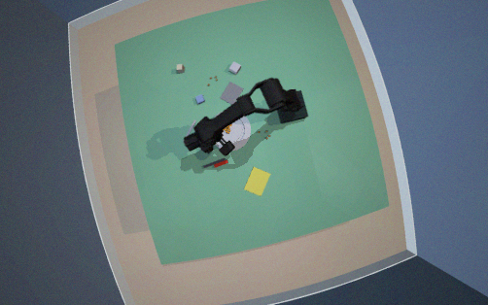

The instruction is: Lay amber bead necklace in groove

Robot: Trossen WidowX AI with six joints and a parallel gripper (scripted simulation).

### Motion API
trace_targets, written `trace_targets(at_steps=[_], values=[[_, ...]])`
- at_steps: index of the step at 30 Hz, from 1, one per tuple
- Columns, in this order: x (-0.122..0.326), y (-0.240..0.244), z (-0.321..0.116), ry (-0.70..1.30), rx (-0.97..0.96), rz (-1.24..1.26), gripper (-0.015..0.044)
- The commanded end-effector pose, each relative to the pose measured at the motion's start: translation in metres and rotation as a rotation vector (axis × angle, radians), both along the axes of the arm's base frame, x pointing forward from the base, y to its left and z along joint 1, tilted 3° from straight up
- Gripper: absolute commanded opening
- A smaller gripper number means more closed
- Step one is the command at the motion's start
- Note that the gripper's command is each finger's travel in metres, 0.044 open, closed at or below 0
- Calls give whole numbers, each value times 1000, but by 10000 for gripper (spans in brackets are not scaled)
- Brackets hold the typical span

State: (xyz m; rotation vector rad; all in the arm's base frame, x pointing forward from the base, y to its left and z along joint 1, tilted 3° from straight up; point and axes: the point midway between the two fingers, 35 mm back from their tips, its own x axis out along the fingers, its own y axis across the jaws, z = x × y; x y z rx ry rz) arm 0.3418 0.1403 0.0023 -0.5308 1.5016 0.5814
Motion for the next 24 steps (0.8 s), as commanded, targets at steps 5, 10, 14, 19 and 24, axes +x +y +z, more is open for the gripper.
trace_targets(at_steps=[5, 10, 14, 19, 24], values=[[-2, -8, 3, 7, -1, -163, 361], [-10, -34, 12, 22, -12, -707, 230], [-18, -54, 19, 34, -20, -1142, 125], [-30, -77, 26, 48, -30, -1687, 120], [-37, -88, 30, 54, -35, -1953, 120]])
